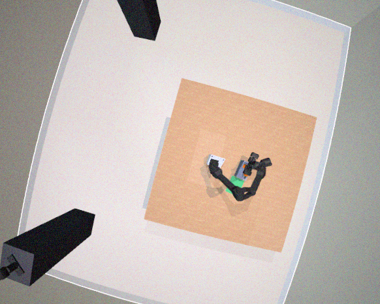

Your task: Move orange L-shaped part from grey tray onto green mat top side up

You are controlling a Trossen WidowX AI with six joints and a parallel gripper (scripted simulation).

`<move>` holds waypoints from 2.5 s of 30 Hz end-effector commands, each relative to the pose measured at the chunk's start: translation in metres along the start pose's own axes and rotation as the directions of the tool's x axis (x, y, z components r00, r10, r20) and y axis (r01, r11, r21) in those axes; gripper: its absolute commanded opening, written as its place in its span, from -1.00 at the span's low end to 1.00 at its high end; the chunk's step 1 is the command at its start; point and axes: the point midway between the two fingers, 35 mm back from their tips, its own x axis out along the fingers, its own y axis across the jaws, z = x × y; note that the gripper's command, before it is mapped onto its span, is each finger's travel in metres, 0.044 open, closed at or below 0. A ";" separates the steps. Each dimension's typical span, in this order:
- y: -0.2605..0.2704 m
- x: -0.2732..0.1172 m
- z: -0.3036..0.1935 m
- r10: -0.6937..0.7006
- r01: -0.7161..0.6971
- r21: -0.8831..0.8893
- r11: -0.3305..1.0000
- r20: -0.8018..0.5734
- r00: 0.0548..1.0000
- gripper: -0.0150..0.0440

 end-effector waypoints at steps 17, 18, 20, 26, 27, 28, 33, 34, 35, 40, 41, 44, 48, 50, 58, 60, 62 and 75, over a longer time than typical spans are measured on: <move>0.003 -0.097 0.001 -0.004 0.004 -0.006 1.000 -0.001 1.000 0.12; 0.001 -0.106 0.000 -0.005 0.005 -0.006 1.000 -0.002 1.000 0.12; 0.000 -0.109 -0.001 -0.005 0.005 -0.006 1.000 -0.002 1.000 0.12; 0.002 -0.108 0.002 0.006 -0.006 -0.006 1.000 0.018 1.000 0.12; 0.002 -0.108 0.002 0.006 -0.006 -0.006 1.000 0.018 1.000 0.12; 0.002 -0.108 0.002 0.006 -0.006 -0.006 1.000 0.018 1.000 0.12; 0.002 -0.108 0.002 0.006 -0.006 -0.006 1.000 0.018 1.000 0.12; 0.002 -0.108 0.002 0.006 -0.006 -0.006 1.000 0.018 1.000 0.12; 0.002 -0.108 0.002 0.006 -0.006 -0.006 1.000 0.018 1.000 0.12; 0.002 -0.108 0.002 0.006 -0.006 -0.006 1.000 0.018 1.000 0.12; 0.002 -0.108 0.002 0.006 -0.006 -0.006 1.000 0.018 1.000 0.12; 0.002 -0.108 0.002 0.006 -0.006 -0.006 1.000 0.018 1.000 0.12; 0.002 -0.108 0.002 0.006 -0.006 -0.006 1.000 0.018 1.000 0.12; 0.000 -0.109 0.002 0.006 -0.005 -0.049 0.999 0.018 1.000 0.30; -0.030 -0.109 0.008 0.001 0.005 -0.602 0.798 0.011 1.000 0.46; -0.039 -0.110 0.009 -0.001 0.006 -0.734 0.679 0.008 1.000 0.46; -0.048 -0.110 0.010 -0.002 0.006 -0.843 0.539 0.006 1.000 0.46; -0.076 -0.109 0.011 -0.009 -0.002 -1.000 -0.006 -0.002 1.000 0.46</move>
